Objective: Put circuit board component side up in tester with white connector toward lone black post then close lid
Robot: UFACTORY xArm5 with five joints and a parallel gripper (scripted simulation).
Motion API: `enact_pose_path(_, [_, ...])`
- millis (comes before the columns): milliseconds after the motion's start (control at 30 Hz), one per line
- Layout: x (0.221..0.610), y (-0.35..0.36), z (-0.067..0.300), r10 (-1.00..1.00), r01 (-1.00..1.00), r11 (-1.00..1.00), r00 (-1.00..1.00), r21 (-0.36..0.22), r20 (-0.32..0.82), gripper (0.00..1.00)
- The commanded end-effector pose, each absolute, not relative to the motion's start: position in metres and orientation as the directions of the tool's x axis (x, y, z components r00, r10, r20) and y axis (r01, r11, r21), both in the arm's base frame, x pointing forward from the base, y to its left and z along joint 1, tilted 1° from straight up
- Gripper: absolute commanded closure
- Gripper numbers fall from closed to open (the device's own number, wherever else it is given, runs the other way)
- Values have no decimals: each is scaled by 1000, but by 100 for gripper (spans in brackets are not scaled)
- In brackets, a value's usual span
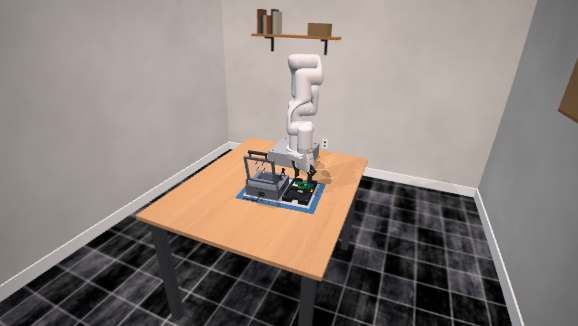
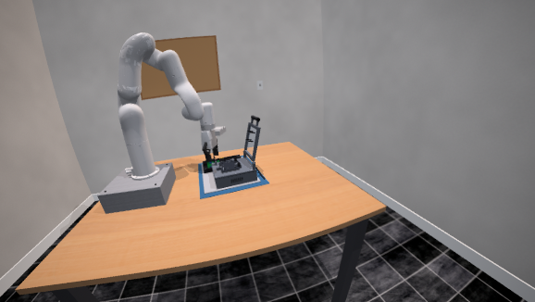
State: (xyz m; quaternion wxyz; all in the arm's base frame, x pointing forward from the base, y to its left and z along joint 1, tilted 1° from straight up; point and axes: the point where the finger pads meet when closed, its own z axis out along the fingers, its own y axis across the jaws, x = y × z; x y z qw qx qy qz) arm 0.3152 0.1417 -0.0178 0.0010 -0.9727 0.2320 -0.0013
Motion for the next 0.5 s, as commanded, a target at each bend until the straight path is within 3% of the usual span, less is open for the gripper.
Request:
enact_pose_path(0, [316,142,-17,-340,-340,-940,940,-4,4,0])
enact_pose_path(467, [316,142,-17,77,77,-997,997,-2,6,0])
